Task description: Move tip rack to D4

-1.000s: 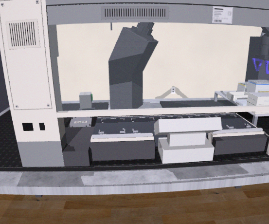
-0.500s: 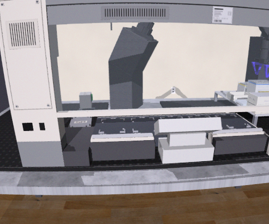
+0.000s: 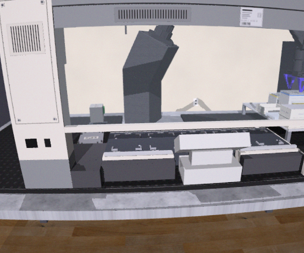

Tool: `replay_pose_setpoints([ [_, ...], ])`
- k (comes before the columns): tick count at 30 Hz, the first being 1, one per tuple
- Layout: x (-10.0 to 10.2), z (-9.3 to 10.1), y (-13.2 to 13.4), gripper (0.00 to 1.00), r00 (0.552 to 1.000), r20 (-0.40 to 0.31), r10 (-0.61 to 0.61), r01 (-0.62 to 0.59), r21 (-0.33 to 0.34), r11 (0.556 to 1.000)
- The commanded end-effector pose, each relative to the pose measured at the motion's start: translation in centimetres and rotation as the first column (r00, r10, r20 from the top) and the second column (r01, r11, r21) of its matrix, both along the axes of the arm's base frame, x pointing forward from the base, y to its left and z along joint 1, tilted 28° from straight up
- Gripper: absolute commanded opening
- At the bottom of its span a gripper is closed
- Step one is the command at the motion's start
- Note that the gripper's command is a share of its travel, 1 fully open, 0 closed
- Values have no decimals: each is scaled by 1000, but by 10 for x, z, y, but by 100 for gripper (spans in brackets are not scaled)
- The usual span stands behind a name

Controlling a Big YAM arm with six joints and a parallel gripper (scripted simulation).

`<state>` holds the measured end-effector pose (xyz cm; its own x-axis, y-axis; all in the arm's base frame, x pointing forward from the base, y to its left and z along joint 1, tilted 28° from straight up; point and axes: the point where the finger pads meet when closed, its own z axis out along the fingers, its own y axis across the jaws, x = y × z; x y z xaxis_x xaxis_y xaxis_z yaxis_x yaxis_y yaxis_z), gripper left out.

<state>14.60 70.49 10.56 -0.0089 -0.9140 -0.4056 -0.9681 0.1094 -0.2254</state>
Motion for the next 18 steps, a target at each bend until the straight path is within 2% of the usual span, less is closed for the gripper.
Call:
replay_pose_setpoints([
  [1,14,29,21,100,1000,14,-5,4,77,997],
  [4,15,15,20,100,1000,11,-4,4,60,998],
  [6,15,15,20,100,1000,11,-4,4,60,998],
  [7,15,30,15,100,1000,13,-6,5,78,997],
  [8,15,21,18,100,1000,12,-5,4,70,998],
  [13,18,2,23,100,1000,10,-4,4,56,998],
  [17,20,5,30,100,1000,13,-5,4,73,997],
  [18,21,14,30,100,1000,15,-5,3,84,996],
])
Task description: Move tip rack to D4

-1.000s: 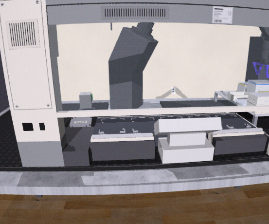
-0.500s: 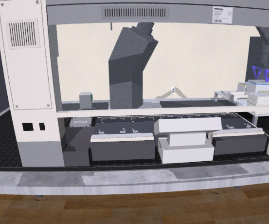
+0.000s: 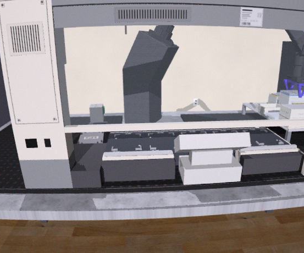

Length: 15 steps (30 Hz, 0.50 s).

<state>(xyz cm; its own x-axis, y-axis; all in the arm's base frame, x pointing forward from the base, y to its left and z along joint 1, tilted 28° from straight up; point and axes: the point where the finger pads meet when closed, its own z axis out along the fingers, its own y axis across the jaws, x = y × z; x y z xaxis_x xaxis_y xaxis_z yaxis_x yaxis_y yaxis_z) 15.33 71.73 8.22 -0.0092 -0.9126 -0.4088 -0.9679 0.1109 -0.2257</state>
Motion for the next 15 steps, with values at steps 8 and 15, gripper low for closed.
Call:
replay_pose_setpoints([
  [8,2,29,12,100,1000,9,2,-3,58,998],
  [15,2,29,12,100,1000,9,2,-3,58,998],
])
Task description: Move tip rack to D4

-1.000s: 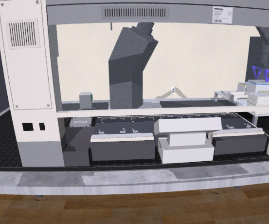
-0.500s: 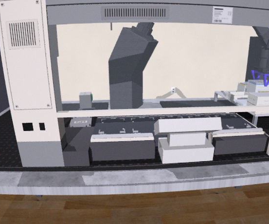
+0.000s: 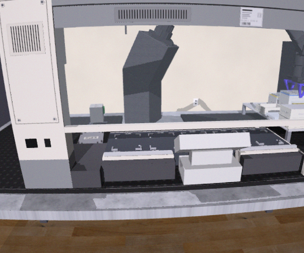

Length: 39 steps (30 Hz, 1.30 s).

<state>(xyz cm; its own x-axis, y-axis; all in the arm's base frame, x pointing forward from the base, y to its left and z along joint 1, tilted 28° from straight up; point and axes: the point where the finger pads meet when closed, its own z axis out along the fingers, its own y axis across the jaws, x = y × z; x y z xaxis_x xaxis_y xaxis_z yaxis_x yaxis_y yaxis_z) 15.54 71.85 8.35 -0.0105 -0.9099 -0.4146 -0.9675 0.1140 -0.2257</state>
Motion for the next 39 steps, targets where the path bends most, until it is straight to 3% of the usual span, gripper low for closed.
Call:
replay_pose_setpoints([
  [1,0,28,11,0,1000,8,4,-4,52,999],
  [35,0,28,11,0,1000,8,4,-4,52,999],
  [36,5,46,9,0,1000,13,1,-2,76,997],
  [39,-2,42,0,0,1000,7,3,-4,48,999],
])
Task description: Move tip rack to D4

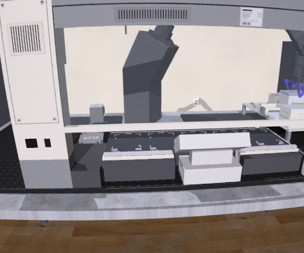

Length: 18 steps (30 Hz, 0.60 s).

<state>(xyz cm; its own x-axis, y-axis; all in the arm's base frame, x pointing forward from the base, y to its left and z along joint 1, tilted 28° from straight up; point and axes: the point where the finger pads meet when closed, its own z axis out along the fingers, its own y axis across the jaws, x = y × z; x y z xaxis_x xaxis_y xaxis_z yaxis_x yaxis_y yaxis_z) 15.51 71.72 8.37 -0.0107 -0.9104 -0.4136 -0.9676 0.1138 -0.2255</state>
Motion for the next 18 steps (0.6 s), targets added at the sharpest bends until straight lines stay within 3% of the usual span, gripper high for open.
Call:
replay_pose_setpoints([
  [1,-1,42,2,0,1000,7,3,-4,49,999],
  [2,-1,42,2,0,1000,7,3,-4,49,999],
  [3,-1,63,13,0,1000,13,4,-5,90,996],
  [8,-13,51,-1,0,1000,4,8,-8,52,999],
  [11,-15,63,2,0,1000,7,10,-10,68,998],
  [13,-17,59,-4,0,1000,5,10,-10,53,999],
  [18,-18,67,-5,0,1000,6,9,-9,58,998],
])
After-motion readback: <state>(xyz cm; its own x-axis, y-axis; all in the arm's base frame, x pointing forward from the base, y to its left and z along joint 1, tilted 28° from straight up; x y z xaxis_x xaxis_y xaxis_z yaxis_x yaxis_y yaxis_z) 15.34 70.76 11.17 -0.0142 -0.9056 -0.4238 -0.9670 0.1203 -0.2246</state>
